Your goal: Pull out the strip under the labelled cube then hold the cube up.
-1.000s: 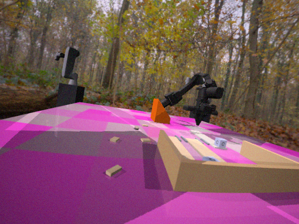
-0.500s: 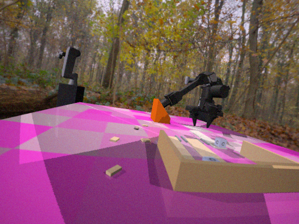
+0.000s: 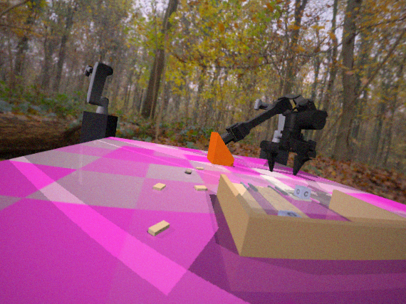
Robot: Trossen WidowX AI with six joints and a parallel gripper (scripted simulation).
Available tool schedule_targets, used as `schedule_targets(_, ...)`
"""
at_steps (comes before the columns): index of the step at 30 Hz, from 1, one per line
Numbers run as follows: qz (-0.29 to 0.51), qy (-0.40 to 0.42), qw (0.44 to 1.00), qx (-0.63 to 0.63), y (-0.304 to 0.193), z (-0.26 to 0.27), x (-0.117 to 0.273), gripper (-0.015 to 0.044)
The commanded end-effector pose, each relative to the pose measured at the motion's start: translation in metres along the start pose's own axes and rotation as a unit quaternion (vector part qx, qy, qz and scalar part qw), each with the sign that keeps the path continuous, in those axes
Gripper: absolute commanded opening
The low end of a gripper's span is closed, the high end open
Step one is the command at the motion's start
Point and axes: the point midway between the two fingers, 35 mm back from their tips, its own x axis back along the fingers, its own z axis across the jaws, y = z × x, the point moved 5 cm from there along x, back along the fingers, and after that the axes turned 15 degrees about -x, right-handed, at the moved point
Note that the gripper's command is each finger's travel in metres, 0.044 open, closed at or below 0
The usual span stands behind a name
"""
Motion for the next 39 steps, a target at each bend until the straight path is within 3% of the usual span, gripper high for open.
schedule_targets(1,-0.002,0.003,1.000,0.005,0.014,0.005,0.003,0.0440)
schedule_targets(26,-0.004,0.003,1.000,0.007,0.094,0.034,0.019,0.0440)
schedule_targets(33,-0.004,0.003,1.000,0.007,0.094,0.034,0.010,0.0256)
schedule_targets(39,-0.004,0.003,1.000,0.007,0.095,0.034,0.000,0.0250)
